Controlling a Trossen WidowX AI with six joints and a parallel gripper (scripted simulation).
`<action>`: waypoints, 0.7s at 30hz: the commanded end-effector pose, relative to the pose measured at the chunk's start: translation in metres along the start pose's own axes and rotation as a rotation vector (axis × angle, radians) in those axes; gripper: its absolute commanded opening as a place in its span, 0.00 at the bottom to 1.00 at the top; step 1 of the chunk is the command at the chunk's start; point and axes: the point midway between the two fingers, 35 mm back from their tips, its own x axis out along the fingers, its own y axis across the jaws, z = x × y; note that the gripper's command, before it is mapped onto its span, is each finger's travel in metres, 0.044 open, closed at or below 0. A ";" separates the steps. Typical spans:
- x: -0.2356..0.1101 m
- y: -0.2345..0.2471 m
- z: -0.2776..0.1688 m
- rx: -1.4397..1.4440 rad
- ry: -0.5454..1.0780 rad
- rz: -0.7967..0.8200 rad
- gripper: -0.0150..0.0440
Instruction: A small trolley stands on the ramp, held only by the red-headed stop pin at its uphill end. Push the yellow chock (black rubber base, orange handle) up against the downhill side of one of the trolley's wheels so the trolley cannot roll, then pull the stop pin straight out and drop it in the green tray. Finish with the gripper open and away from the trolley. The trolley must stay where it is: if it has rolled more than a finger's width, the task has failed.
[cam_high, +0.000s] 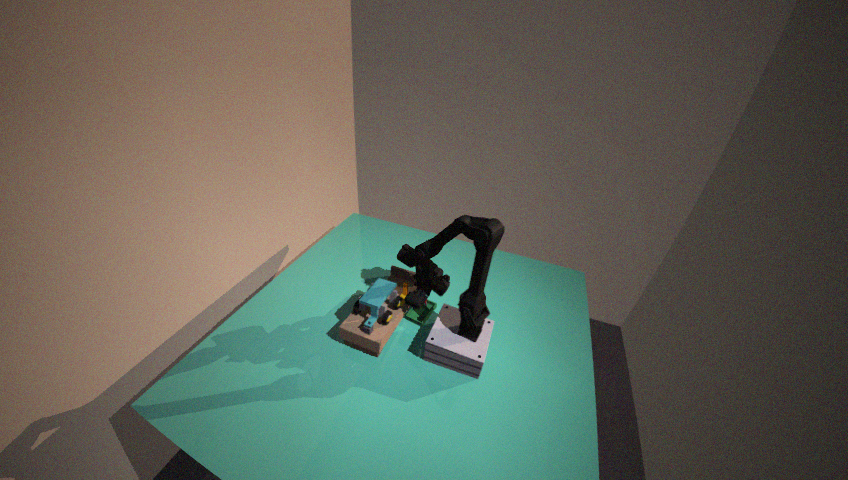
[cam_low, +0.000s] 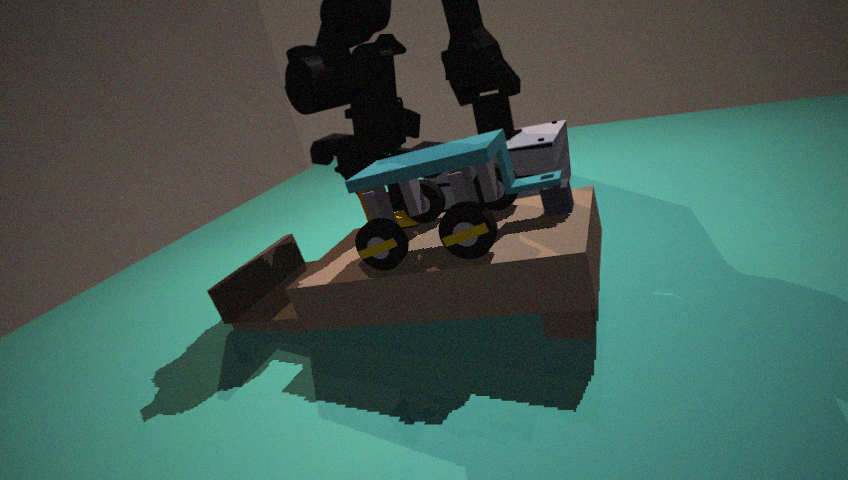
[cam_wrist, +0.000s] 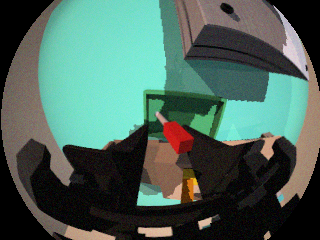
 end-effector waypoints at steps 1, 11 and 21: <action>0.001 -0.003 0.000 0.004 -0.001 0.003 0.58; 0.002 -0.010 0.000 0.004 -0.001 0.002 0.58; 0.004 -0.016 0.000 0.004 -0.001 0.002 0.58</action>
